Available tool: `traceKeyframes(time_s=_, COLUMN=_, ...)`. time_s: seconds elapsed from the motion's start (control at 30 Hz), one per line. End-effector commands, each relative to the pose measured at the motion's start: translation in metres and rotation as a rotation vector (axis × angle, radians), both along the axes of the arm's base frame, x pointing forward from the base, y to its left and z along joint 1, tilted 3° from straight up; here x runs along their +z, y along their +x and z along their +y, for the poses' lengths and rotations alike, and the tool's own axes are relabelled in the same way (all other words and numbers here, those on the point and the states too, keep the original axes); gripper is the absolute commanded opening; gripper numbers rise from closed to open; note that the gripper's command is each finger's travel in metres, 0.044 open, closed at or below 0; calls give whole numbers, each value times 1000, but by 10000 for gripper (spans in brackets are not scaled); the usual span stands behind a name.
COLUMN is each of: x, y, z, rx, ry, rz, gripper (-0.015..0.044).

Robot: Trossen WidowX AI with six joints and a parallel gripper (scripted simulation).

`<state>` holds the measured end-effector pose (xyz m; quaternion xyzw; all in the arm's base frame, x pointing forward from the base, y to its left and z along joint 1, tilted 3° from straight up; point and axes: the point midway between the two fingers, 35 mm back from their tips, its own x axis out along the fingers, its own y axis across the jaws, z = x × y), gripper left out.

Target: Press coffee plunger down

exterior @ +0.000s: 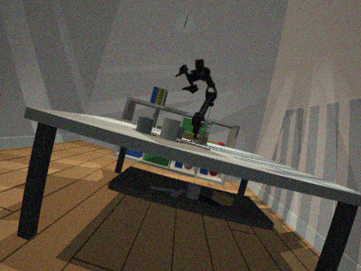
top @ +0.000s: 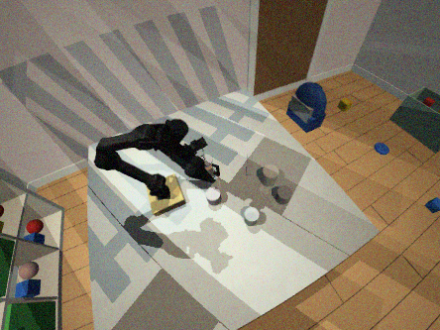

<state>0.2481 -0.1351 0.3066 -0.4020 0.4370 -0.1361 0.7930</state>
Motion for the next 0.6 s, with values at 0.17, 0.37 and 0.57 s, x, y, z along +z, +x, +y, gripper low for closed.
traceKeyframes(time_s=0.17, x=-5, y=-11, z=133, rx=216, ry=564, rz=-287, gripper=440)
traceKeyframes(time_s=0.37, x=-9, y=-39, z=197, rx=299, ry=935, rz=-291, gripper=440)
traceKeyframes(time_s=0.57, x=-37, y=-39, z=196, rx=300, ry=936, rz=-291, gripper=440)
